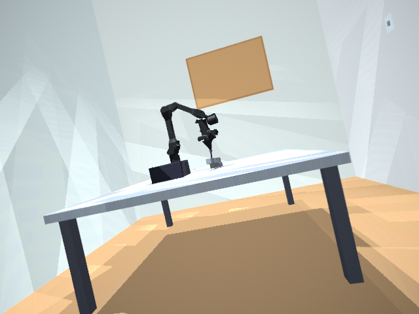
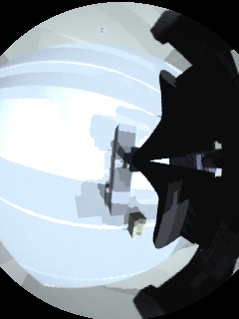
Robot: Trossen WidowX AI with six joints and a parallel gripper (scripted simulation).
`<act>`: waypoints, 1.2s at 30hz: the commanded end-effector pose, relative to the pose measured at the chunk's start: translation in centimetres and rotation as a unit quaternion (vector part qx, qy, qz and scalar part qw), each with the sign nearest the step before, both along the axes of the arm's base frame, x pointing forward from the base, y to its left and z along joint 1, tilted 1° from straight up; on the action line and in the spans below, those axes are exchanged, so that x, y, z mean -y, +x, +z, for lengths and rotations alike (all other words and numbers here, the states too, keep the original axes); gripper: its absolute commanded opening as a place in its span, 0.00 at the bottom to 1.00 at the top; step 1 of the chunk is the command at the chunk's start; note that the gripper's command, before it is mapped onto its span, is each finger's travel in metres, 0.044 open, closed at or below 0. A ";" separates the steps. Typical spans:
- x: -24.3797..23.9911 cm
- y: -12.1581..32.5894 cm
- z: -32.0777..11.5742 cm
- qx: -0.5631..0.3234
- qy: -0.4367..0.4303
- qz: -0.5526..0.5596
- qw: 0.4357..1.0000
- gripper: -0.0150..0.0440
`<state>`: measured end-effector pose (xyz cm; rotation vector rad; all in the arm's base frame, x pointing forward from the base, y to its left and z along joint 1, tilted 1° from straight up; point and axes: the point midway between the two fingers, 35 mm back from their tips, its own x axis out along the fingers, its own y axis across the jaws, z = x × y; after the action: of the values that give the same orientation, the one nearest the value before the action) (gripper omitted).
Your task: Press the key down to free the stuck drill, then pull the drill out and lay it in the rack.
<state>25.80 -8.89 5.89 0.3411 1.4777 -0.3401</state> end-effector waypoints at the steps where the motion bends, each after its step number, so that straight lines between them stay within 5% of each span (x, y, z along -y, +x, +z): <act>1: -0.1 -0.6 -2.4 -0.027 0.008 0.002 1.000 0.25; 23: -0.1 -0.6 -3.2 -0.027 0.008 0.002 1.000 0.25; 36: 0.2 0.3 5.1 -0.026 0.008 0.002 1.000 0.83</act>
<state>26.26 -9.10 9.86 0.3481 1.5192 -0.3366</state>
